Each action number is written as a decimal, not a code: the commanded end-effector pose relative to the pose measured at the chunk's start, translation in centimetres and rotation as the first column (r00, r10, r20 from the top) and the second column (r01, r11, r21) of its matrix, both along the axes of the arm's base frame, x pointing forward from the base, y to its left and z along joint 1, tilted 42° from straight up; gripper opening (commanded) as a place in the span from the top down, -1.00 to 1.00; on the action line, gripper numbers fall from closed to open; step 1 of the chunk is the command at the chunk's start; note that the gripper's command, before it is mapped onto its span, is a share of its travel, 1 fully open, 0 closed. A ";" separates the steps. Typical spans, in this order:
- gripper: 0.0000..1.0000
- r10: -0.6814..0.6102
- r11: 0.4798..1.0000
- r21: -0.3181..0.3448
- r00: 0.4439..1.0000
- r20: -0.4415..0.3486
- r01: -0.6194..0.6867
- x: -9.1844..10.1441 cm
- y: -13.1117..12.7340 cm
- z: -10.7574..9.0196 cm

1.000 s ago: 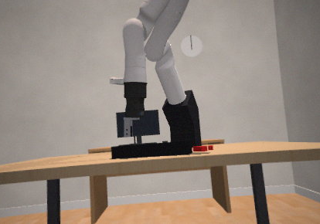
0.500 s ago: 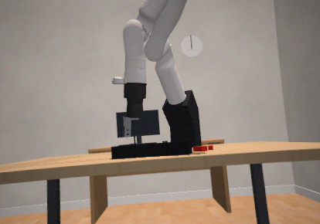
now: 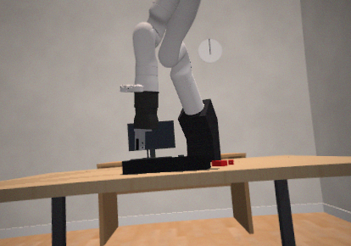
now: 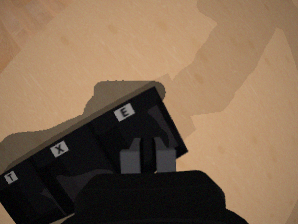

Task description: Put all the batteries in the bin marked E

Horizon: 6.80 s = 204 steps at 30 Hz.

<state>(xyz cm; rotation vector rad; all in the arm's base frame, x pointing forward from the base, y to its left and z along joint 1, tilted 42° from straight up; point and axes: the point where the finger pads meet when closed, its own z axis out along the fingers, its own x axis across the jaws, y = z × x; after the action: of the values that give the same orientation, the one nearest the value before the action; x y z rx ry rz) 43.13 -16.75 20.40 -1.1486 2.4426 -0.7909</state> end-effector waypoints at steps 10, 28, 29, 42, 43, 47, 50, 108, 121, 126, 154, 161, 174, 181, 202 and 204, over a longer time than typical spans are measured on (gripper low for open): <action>0.39 0.358 0.918 -0.156 0.931 -0.073 -0.365 0.0 0.0 0.1; 0.39 0.456 0.863 -0.204 0.886 -0.078 -0.462 0.3 -0.2 -0.3; 0.39 0.456 0.863 -0.204 0.886 -0.078 -0.462 0.5 -0.2 -0.5; 0.39 0.456 0.863 -0.204 0.886 -0.078 -0.462 2.3 -0.9 -2.7; 0.39 0.456 0.863 -0.204 0.886 -0.077 -0.462 2.5 -1.0 -2.9; 0.39 0.456 0.863 -0.204 0.886 -0.077 -0.462 3.2 -1.2 -3.7; 0.39 0.456 0.863 -0.204 0.886 -0.077 -0.462 3.3 -1.3 -3.8; 0.39 0.456 0.863 -0.204 0.886 -0.077 -0.462 2.7 -1.1 -3.1; 0.39 0.456 0.863 -0.204 0.886 -0.078 -0.462 1.8 -0.7 -2.0; 0.39 0.456 0.863 -0.204 0.886 -0.078 -0.462 1.5 -0.6 -1.6; 0.39 0.457 0.863 -0.204 0.886 -0.078 -0.462 1.1 4.8 -0.6; 0.39 0.457 0.863 -0.204 0.886 -0.078 -0.463 1.6 7.2 -0.9; 0.39 0.457 0.863 -0.204 0.886 -0.078 -0.463 2.2 8.0 -1.4; 0.39 0.457 0.863 -0.204 0.886 -0.078 -0.462 3.0 7.7 -2.4; 0.39 0.457 0.863 -0.204 0.886 -0.078 -0.462 5.1 6.9 -4.9; 0.39 0.457 0.863 -0.204 0.886 -0.078 -0.462 5.1 6.9 -4.9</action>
<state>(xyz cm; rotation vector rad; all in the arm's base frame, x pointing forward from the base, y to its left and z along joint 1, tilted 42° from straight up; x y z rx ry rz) 48.26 -9.78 15.52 -1.7479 1.9961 -0.8991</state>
